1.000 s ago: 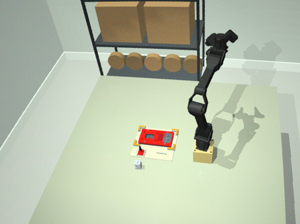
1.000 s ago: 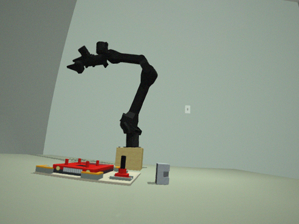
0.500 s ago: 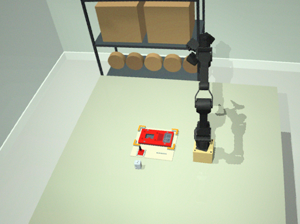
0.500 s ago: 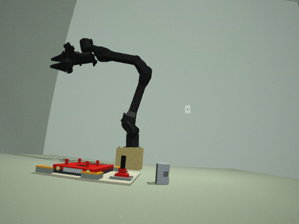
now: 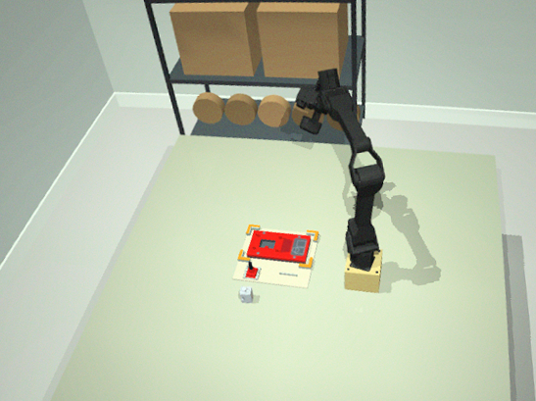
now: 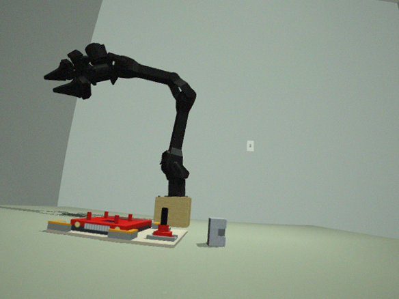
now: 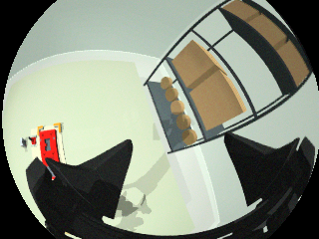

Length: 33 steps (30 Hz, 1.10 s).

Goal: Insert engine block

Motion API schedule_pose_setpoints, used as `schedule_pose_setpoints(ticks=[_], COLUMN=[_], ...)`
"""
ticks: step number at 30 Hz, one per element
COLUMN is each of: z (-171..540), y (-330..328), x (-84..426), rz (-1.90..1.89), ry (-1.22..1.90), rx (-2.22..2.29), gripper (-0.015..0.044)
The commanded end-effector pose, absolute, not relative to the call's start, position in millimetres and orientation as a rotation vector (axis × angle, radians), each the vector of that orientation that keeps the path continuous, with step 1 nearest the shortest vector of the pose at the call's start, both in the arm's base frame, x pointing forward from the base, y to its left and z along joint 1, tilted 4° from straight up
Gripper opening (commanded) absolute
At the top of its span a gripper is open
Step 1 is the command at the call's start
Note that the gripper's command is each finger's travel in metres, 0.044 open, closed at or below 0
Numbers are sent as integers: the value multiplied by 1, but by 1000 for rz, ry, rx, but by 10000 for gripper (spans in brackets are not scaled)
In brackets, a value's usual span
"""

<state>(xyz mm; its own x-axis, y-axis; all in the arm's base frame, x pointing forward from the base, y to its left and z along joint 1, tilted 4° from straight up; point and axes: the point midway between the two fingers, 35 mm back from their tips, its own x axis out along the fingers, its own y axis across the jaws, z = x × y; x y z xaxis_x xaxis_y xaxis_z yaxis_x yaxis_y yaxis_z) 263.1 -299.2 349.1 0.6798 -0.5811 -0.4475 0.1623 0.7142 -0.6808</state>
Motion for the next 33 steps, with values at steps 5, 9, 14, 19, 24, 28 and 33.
schedule_pose_setpoints(ticks=[5,9,14,19,24,28,33], z=[316,297,272,248,224,206,186], y=[-255,-228,-189,-146,-100,-62,-15], x=[319,345,372,393,408,415,418], rz=[-229,-111,39,190,341,460,602], ry=[756,784,822,860,895,920,937], rx=[-696,-721,-758,-803,-857,-907,-977], gripper=[440,440,440,440,440,440,440])
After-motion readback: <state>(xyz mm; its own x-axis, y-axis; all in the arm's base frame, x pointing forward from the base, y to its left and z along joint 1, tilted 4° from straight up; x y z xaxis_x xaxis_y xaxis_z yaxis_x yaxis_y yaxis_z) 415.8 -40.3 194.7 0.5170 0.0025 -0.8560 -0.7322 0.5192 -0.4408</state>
